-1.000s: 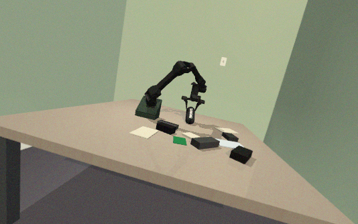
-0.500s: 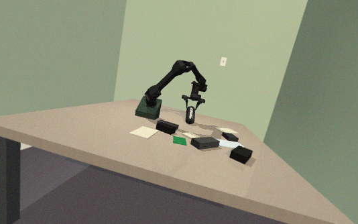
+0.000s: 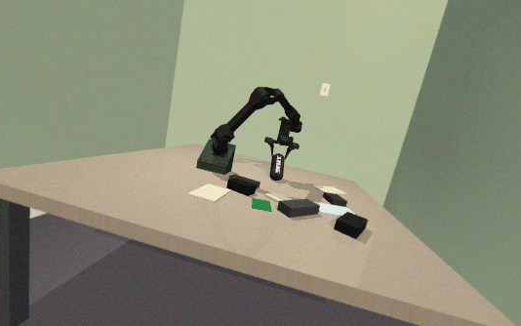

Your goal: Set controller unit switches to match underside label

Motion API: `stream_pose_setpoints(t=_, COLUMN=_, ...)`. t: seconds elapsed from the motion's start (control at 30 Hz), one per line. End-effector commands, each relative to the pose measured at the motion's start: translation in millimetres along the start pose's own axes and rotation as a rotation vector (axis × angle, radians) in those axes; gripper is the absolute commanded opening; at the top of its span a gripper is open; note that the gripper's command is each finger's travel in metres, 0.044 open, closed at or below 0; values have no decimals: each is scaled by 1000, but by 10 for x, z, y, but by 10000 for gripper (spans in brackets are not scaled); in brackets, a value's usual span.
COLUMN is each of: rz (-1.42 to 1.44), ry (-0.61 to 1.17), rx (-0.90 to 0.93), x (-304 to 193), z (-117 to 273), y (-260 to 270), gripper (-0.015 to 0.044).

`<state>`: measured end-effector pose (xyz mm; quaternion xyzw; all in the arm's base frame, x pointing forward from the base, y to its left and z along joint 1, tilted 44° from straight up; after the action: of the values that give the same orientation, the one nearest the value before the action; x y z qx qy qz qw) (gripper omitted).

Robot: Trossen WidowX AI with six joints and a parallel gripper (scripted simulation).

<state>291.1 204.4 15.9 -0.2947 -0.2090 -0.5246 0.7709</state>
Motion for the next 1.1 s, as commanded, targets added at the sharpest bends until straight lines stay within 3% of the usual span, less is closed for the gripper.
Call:
stream_pose_setpoints(t=0.0, rz=4, ry=-12, rx=0, x=57, z=15, y=-7, gripper=335)
stream_pose_setpoints(t=1.07, rz=5, ry=-13, rx=-1, x=262, z=141, y=-57, gripper=335)
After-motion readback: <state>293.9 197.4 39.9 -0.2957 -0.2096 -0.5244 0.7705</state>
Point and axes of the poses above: the point midway between the two fingers, 35 mm back from their tips, its own z axis back along the fingers, its own y axis across the jaws, x = y × z, the point moved 10 cm from there along z, back along the fingers, and after that the axes turned 12 degrees about z, right-handed, at the moved point
